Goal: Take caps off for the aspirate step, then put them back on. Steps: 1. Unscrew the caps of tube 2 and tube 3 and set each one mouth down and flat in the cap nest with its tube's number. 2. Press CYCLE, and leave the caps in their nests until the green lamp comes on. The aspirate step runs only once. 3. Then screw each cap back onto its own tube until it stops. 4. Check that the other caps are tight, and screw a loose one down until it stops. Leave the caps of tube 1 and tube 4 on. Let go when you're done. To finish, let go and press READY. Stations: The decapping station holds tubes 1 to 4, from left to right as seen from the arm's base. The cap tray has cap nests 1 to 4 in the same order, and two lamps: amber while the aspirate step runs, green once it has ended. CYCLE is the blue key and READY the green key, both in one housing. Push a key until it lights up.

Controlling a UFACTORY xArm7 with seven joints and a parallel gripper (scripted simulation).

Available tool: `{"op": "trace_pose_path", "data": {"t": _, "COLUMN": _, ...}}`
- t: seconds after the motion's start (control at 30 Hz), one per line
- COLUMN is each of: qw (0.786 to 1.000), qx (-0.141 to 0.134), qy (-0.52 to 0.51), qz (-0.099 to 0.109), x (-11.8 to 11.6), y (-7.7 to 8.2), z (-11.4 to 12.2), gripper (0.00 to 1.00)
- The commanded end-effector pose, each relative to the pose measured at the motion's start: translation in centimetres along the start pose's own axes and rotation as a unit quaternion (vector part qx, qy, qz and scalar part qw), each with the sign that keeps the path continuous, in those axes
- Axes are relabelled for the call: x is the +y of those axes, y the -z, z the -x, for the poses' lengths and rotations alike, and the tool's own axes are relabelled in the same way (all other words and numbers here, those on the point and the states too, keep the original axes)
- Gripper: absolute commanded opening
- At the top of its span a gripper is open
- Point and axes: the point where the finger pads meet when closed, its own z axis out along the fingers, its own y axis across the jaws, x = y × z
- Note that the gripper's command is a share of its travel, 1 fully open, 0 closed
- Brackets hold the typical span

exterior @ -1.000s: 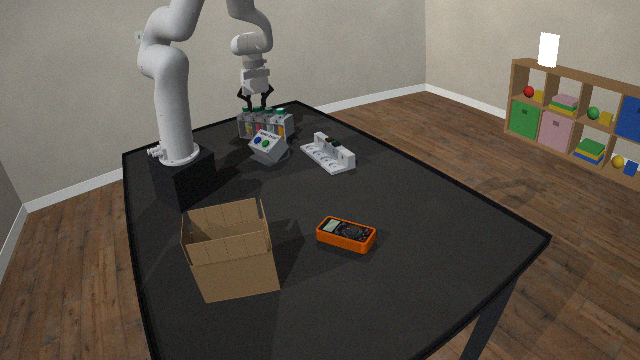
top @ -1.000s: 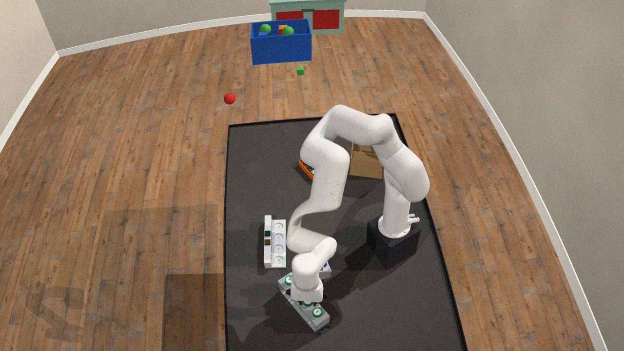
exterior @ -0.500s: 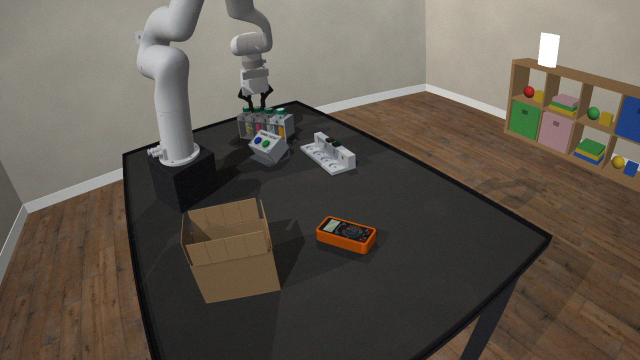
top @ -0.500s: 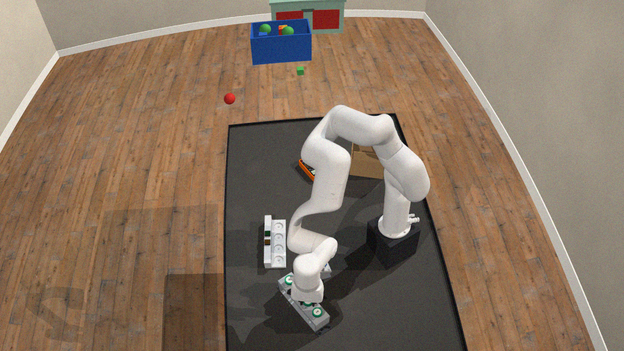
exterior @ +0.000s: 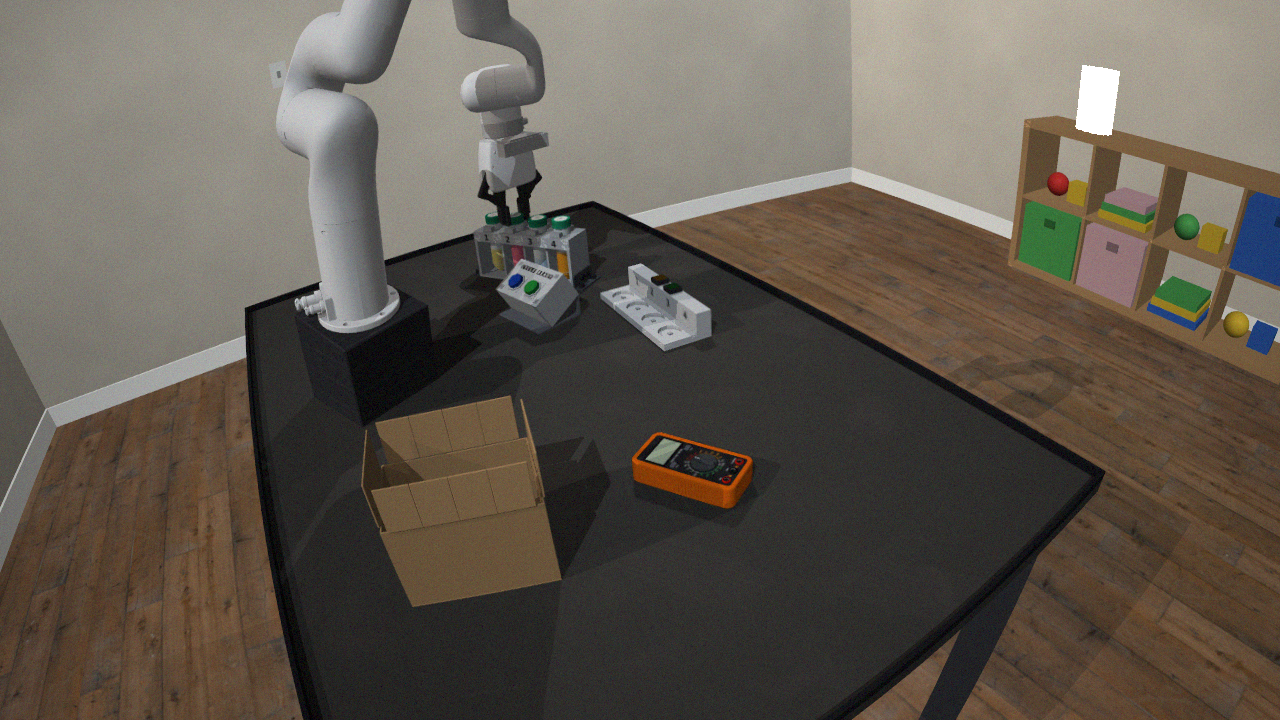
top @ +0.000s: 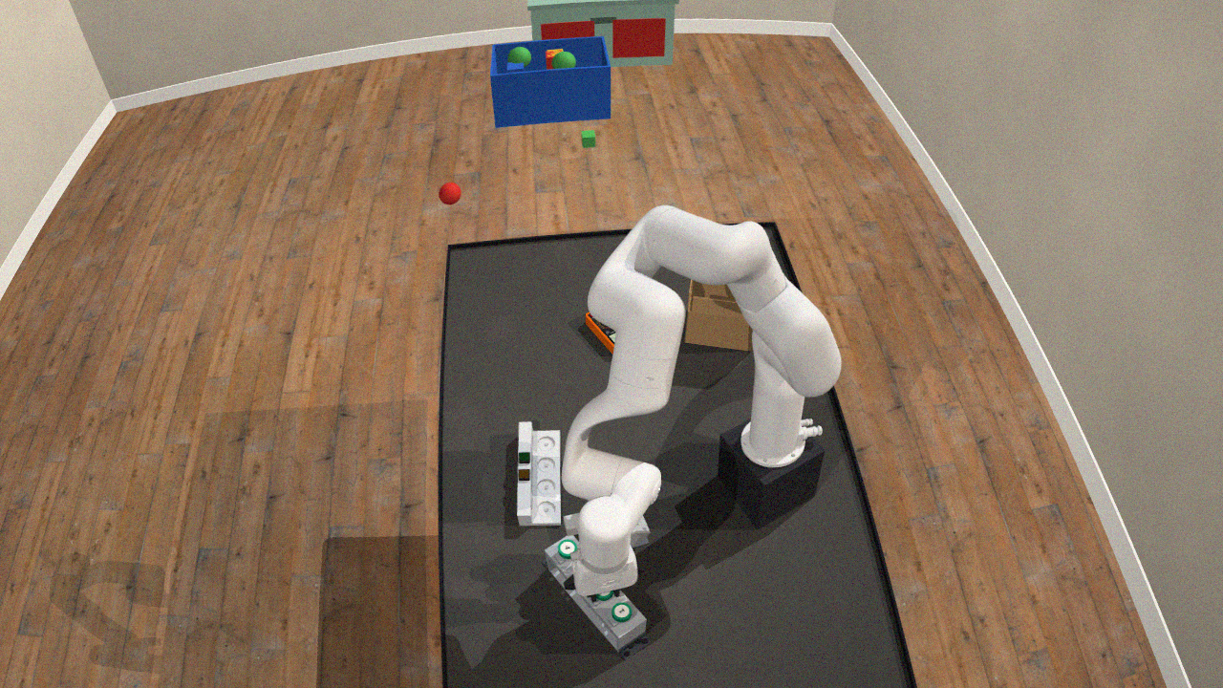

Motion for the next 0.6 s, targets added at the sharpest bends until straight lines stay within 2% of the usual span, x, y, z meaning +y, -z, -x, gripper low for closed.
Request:
{"op": "trace_pose_path", "data": {"t": 0.0, "qw": 0.992, "qx": -0.006, "qy": 0.128, "qz": 0.006, "x": -0.16, "y": 0.15, "z": 0.06, "gripper": 0.0}}
{"op": "trace_pose_path", "data": {"t": 0.13, "qw": 0.974, "qx": -0.007, "qy": 0.227, "qz": 0.005, "x": -0.16, "y": 0.16, "z": 0.06, "gripper": 0.0}}
{"op": "trace_pose_path", "data": {"t": 0.27, "qw": 0.947, "qx": -0.007, "qy": 0.321, "qz": 0.004, "x": -0.16, "y": 0.17, "z": 0.06, "gripper": 0.0}}
{"op": "trace_pose_path", "data": {"t": 0.33, "qw": 0.947, "qx": -0.007, "qy": 0.321, "qz": 0.004, "x": -0.16, "y": 0.17, "z": 0.06, "gripper": 0.0}}
{"op": "trace_pose_path", "data": {"t": 0.57, "qw": 0.876, "qx": -0.008, "qy": 0.483, "qz": 0.003, "x": -0.16, "y": 0.18, "z": 0.06, "gripper": 0.0}}
